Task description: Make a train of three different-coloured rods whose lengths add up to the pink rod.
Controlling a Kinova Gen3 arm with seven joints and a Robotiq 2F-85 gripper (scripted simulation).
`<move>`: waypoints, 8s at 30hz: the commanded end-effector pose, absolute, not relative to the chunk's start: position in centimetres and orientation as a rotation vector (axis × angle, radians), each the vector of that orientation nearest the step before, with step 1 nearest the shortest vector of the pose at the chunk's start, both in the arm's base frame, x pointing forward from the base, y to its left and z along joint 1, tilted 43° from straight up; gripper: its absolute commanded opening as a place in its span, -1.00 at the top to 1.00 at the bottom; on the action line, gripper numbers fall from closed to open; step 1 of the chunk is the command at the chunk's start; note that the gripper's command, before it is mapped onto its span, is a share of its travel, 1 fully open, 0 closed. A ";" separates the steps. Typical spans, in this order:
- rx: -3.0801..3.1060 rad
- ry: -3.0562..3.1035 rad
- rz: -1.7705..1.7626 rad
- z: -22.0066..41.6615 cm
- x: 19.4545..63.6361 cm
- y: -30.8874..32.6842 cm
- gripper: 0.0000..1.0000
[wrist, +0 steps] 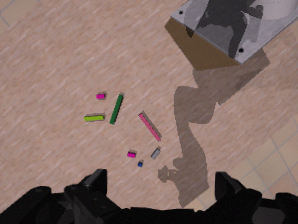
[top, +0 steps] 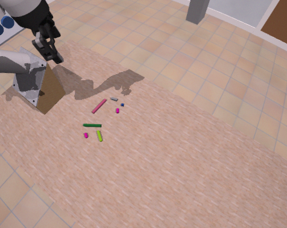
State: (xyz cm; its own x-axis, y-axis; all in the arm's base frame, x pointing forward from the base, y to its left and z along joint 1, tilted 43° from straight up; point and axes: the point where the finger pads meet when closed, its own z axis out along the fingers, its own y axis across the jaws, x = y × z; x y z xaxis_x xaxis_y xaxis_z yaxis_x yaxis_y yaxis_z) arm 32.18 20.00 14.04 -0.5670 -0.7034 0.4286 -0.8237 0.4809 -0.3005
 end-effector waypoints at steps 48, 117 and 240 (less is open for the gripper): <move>1.773 -1.905 0.806 -8.0 36.0 13.4 -1.00; 1.884 -1.710 0.748 -14.7 34.3 10.3 -1.00; 1.161 -2.460 1.012 -9.3 43.4 -0.3 -1.00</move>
State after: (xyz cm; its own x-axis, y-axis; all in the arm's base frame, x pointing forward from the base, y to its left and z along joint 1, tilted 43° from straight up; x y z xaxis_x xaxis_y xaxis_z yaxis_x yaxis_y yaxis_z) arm 43.39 -0.28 -9.31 -0.6427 -0.5903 0.4882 -0.7624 0.4308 -0.4829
